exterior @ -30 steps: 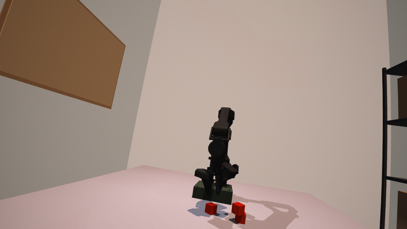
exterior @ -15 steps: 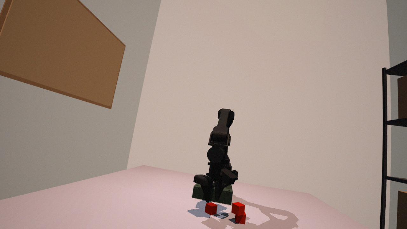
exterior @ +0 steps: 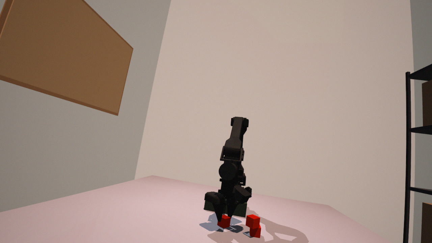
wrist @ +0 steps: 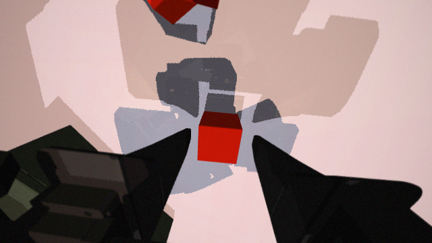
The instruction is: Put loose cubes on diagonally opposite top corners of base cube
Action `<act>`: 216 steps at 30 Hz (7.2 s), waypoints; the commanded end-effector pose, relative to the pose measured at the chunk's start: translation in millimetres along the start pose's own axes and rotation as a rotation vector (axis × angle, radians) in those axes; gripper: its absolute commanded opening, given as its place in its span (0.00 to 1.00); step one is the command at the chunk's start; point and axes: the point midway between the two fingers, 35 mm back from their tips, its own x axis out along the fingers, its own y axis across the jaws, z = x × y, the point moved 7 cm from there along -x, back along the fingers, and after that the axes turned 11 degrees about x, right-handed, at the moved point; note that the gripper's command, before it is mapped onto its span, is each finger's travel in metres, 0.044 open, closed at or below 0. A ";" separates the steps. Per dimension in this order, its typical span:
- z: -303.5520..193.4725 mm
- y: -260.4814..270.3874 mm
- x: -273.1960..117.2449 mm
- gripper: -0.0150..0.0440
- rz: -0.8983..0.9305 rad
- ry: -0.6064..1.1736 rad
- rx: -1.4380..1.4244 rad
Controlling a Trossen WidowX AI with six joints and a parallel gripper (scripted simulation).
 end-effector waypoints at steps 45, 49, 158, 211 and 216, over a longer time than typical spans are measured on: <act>-0.5 -0.5 -101.9 0.43 0.002 0.009 -0.004; -0.4 0.0 -104.1 0.43 0.002 0.009 0.000; 95.0 82.0 -32.4 0.43 0.005 0.009 1.691; 95.6 81.9 -53.2 0.60 0.011 0.010 1.694; 95.6 81.9 -59.7 0.60 0.011 0.010 1.694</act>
